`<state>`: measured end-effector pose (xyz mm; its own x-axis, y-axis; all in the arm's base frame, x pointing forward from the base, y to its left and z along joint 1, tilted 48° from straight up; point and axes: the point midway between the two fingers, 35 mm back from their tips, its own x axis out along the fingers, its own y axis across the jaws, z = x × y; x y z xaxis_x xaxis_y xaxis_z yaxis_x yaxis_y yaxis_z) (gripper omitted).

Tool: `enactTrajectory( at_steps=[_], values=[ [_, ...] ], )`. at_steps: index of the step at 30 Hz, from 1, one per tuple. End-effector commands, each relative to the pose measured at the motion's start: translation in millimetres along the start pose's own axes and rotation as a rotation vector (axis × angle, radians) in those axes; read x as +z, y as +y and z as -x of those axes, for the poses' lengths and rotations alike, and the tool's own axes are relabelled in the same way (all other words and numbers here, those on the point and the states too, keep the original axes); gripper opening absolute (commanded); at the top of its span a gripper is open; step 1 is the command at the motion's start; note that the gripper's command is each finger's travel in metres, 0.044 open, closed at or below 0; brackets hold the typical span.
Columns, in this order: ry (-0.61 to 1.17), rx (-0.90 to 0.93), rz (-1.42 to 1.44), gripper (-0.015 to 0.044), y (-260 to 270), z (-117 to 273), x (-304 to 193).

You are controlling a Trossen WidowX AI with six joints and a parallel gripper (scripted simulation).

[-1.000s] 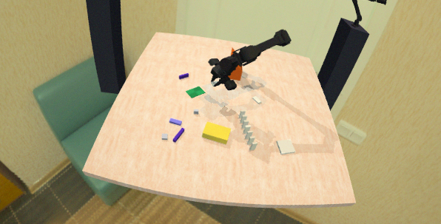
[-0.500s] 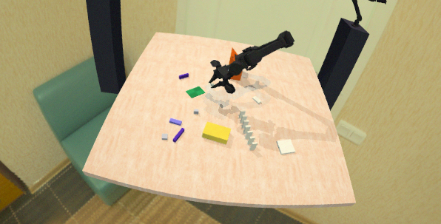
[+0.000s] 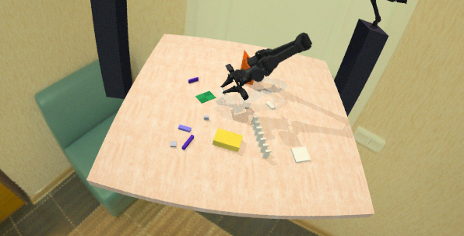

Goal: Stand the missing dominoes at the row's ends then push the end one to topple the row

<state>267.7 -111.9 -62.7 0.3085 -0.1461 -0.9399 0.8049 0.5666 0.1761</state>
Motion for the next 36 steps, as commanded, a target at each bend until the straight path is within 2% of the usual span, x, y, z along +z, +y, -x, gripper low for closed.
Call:
enactTrajectory(
  at_steps=[1,28,36],
  values=[
    [-0.08,0.011,-0.026,0.0107,2,5,-1],
    [-0.536,0.229,-0.282,0.0107,1,61,-8],
    [-0.557,0.248,-0.301,0.0107,0,65,-9]
  ],
)
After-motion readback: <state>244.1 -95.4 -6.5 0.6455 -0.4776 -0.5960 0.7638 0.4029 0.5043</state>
